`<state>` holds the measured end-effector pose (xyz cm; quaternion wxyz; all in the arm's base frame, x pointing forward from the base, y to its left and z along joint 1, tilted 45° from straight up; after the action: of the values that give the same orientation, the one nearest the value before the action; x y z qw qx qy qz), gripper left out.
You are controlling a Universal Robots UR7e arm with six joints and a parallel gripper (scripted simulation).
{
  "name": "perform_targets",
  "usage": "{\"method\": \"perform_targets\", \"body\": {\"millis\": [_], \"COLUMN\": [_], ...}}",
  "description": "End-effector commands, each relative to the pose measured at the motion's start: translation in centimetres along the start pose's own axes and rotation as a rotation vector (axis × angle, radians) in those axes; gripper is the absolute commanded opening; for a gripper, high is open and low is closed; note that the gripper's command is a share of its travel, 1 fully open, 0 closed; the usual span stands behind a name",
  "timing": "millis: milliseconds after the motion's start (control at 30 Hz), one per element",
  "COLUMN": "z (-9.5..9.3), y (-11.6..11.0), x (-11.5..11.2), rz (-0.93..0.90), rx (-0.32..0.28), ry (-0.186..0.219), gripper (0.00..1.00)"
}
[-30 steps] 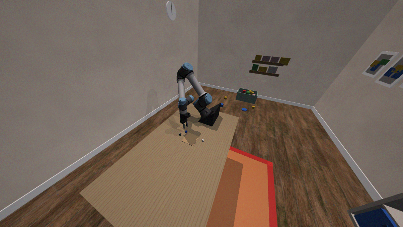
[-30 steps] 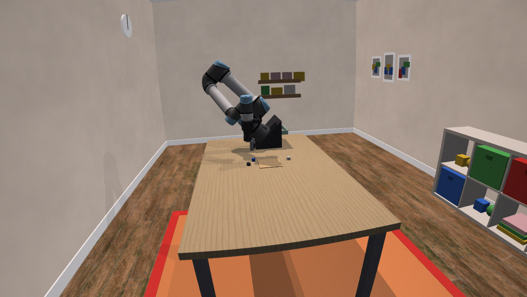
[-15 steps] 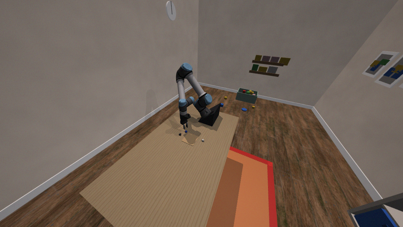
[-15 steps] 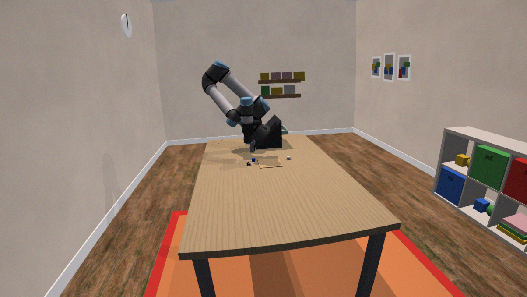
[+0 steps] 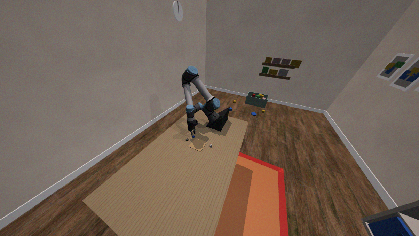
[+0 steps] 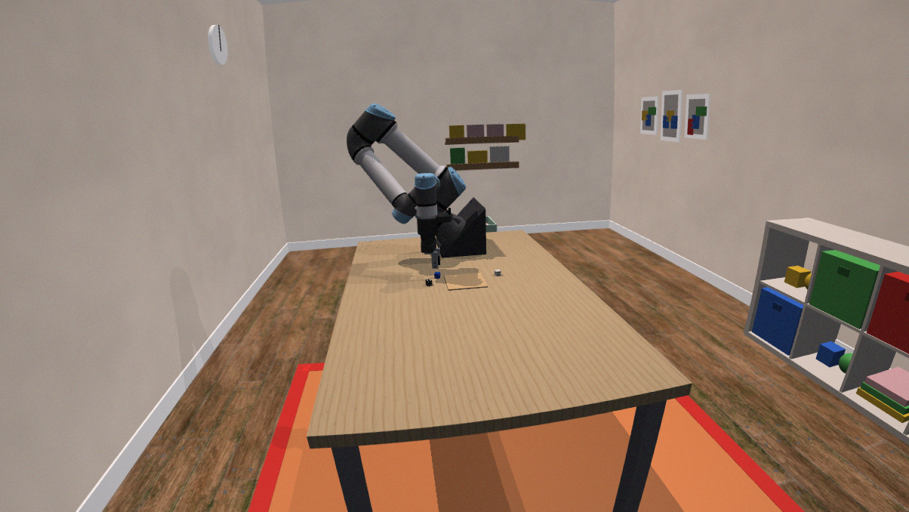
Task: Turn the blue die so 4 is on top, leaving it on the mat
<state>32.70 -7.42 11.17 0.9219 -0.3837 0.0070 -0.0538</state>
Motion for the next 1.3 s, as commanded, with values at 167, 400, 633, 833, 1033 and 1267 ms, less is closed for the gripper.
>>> {"method": "perform_targets", "body": {"millis": [167,400,633,833,1033,1267], "z": [-1.27,-1.64,-1.71,-1.71,-1.71,-1.71], "y": [0.03,0.03,0.03,0.03,0.03,0.03], "x": [0.02,0.02,0.02,0.02,0.02,0.02], "rz": [0.000,0.000,0.000,0.000,0.000,0.000], "rx": [0.001,0.001,0.001,0.001,0.001,0.001], "ry": [-0.005,-0.005,-0.005,-0.005,-0.005,-0.005], "gripper": [0.70,0.70,0.70,0.70,0.70,0.70]}}
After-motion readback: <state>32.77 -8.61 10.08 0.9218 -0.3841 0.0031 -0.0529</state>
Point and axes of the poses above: the point where the finger pads meet when closed, its own z axis back along the fingers, its own x axis across the jaws, y = z × x, the point moved 6 cm from there along z, back along the fingers, and after that the axes turned 15 degrees about z, right-handed, at the moved point
